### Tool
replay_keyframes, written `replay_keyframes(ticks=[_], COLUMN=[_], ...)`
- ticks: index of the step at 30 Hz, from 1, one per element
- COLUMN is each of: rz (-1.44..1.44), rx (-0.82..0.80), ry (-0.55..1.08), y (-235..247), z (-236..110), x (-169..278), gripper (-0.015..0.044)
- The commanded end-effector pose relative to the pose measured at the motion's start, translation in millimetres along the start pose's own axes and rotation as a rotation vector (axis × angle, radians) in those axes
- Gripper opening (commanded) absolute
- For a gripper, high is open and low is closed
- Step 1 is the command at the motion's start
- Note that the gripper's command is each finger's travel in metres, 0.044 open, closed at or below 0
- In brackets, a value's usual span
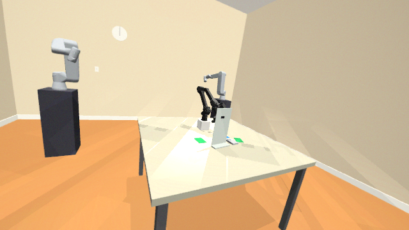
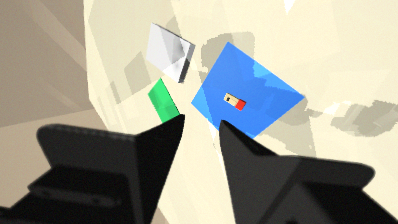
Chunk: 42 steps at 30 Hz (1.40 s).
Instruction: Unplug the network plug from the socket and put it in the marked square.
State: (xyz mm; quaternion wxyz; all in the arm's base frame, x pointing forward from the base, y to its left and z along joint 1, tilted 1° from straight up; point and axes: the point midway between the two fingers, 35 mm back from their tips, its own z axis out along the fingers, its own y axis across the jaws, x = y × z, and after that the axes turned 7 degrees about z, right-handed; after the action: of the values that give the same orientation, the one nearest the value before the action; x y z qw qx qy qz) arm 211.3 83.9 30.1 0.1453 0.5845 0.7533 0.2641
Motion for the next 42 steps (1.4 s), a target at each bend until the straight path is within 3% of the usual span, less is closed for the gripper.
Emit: replay_keyframes(ticks=[1,24,42], rz=[-0.003,0.000,-0.002], rx=[-0.012,0.000,-0.006], ry=[0.005,0.000,0.003], y=[4.7,8.1,46.0], z=[-5.1,-23.2,-68.5], x=[1.1,1.0,5.7], gripper=[0.0156,0.0156,0.0156])
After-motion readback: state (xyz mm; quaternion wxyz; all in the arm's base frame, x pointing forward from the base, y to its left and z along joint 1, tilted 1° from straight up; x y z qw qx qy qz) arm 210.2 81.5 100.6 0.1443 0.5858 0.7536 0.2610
